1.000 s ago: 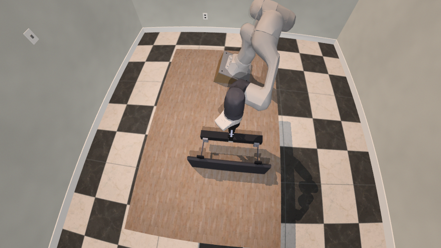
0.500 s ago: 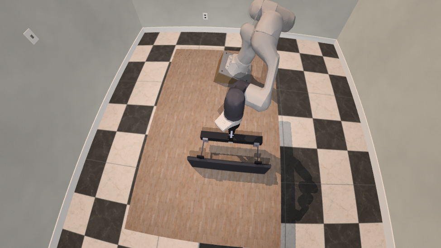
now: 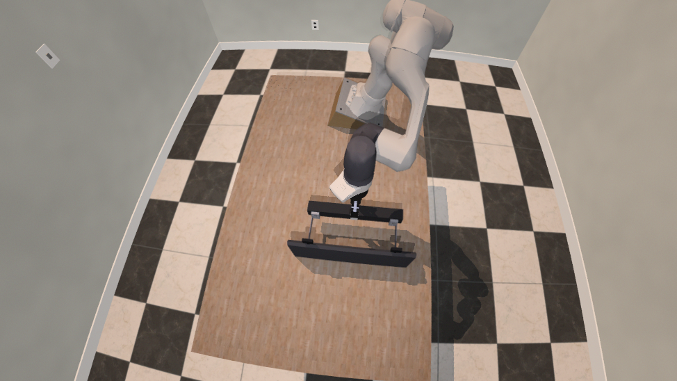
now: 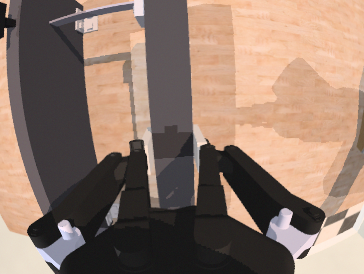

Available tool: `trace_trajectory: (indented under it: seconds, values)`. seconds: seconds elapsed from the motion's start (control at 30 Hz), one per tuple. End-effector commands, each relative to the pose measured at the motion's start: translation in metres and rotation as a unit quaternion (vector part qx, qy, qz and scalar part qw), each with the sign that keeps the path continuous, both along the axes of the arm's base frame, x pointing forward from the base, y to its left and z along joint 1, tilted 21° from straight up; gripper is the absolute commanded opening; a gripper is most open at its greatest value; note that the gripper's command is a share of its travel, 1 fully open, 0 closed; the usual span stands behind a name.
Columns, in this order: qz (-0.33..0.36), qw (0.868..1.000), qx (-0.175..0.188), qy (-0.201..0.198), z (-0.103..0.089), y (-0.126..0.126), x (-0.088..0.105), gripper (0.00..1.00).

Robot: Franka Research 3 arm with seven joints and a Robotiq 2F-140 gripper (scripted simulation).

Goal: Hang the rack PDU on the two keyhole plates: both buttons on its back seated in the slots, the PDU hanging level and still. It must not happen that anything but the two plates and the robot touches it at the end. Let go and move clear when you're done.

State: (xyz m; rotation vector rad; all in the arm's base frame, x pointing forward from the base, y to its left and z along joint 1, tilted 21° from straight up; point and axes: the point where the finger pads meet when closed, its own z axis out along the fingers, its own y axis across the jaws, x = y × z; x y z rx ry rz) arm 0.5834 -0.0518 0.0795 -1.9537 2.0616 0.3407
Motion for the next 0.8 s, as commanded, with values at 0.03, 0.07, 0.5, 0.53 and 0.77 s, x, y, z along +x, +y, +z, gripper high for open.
trace_trajectory:
  seconds: [0.03, 0.07, 0.5, 0.53, 0.77]
  values:
    - [-0.002, 1.000, -0.001, 0.000, 0.0015, -0.0022, 0.0014, 0.00]
    - [-0.002, 1.000, -0.001, 0.000, 0.0015, -0.0022, 0.0014, 0.00]
    - [-0.003, 1.000, -0.001, 0.000, -0.0022, -0.0010, 0.0015, 0.00]
    - [-0.003, 1.000, -0.001, 0.000, -0.0027, -0.0008, 0.0015, 0.00]
    - [-0.003, 1.000, -0.001, 0.000, -0.0054, 0.0001, 0.0016, 0.00]
